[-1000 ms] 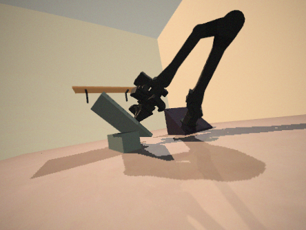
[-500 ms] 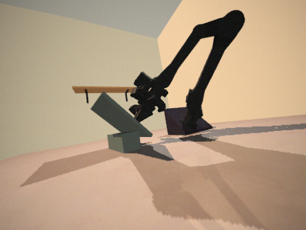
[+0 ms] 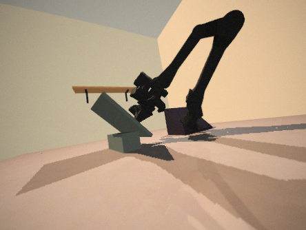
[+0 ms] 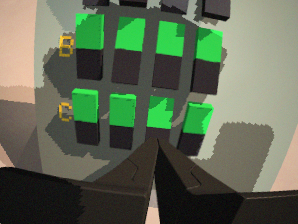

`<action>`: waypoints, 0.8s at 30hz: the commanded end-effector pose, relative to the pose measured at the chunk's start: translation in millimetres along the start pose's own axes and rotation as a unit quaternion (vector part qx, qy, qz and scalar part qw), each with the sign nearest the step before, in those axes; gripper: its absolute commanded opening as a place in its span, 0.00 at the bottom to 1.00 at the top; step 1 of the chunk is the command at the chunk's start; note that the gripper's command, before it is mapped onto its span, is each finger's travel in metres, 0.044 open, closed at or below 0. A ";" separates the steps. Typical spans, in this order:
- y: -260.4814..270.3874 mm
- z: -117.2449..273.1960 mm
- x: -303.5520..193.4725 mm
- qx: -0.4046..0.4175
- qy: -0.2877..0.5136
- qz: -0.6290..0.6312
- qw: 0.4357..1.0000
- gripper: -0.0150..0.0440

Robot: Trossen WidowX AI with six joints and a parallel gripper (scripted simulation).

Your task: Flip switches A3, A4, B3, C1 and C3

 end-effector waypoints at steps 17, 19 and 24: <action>-0.2 -2.9 -0.4 -0.001 0.001 -0.002 1.000 0.25; -0.2 -3.2 -0.5 -0.001 0.001 -0.002 1.000 0.25; -0.1 -3.8 -0.5 -0.001 0.001 -0.002 1.000 0.25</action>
Point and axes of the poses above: the point midway between the two fingers, 35 mm back from their tips, its own z axis back along the fingers, its own y axis across the jaws, x = y × z, the point moved 9 cm from there along z, back along the fingers, and after that the axes turned 1 degree about z, right-handed, at the moved point
